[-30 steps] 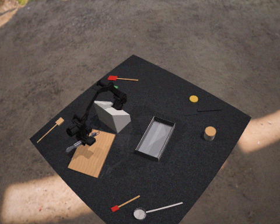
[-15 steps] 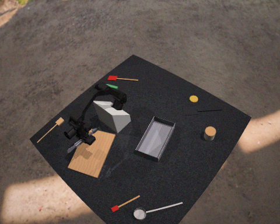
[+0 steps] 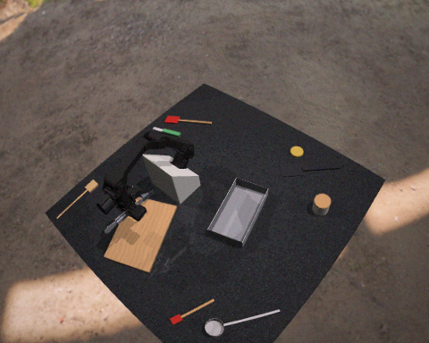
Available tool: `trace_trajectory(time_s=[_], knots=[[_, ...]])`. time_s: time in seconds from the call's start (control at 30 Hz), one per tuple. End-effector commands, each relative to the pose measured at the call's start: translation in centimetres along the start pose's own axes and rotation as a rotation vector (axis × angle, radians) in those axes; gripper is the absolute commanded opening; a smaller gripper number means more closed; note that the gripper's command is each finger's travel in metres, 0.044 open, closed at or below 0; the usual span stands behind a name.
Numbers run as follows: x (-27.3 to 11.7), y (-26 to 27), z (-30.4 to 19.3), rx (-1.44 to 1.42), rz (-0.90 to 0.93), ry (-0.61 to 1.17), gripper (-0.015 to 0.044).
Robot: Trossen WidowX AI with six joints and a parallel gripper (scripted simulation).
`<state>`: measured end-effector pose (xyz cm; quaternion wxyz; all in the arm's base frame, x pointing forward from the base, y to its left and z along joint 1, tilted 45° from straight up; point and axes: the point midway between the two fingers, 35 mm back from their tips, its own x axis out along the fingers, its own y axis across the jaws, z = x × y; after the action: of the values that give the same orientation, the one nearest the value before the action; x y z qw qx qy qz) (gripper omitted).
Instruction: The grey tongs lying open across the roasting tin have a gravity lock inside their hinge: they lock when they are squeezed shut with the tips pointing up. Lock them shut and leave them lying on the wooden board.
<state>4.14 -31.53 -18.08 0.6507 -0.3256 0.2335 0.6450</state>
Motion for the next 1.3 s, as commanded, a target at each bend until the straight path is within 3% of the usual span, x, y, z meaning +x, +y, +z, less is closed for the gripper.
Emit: trace_trajectory(time_s=[0.0, 1.27], knots=[[-0.2, -0.1, -0.2, -0.007, -0.001, 0.007, -0.015], [5.8, -0.1, -0.8, -0.007, -0.002, 0.008, -0.015]])
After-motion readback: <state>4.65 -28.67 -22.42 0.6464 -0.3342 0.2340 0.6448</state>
